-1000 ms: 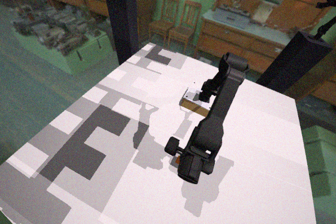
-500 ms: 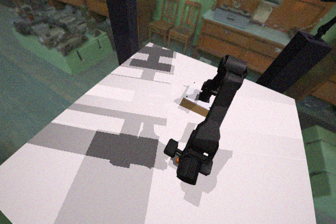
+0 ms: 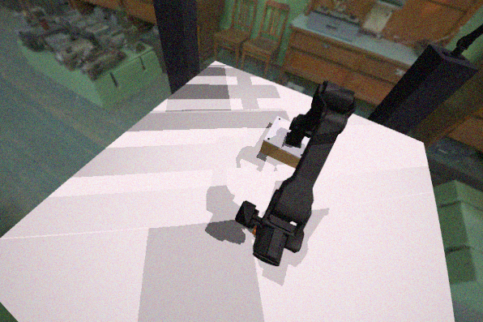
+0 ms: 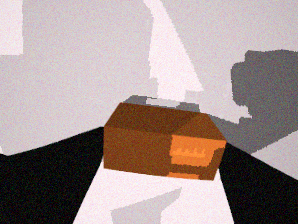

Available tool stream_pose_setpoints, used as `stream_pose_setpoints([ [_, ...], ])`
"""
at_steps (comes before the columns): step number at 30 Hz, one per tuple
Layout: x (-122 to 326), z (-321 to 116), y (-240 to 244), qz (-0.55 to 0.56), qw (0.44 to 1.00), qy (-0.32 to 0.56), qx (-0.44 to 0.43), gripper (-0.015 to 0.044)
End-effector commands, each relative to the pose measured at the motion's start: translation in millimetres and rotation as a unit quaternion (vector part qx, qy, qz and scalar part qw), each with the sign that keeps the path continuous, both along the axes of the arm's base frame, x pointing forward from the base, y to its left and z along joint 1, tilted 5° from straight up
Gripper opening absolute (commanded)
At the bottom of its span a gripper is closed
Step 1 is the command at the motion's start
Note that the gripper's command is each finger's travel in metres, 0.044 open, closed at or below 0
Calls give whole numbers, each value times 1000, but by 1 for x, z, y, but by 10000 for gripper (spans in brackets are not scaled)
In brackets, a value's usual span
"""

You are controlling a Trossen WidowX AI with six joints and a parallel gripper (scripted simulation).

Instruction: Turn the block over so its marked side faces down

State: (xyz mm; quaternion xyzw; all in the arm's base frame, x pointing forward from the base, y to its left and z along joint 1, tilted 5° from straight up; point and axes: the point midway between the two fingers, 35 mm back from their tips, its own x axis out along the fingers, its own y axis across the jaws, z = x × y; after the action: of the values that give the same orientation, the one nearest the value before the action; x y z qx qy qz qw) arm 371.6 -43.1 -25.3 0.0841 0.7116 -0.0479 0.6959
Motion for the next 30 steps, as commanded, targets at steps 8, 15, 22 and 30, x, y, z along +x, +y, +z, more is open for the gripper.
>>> stream_pose_setpoints([
  [8,-1,-3,1,-2,1000,2,3,216],
  [15,-1,-3,1,-2,1000,2,3,169],
  [22,0,12,0,-2,1000,2,3,64],
  [30,0,27,-1,-2,1000,1,3,0],
])
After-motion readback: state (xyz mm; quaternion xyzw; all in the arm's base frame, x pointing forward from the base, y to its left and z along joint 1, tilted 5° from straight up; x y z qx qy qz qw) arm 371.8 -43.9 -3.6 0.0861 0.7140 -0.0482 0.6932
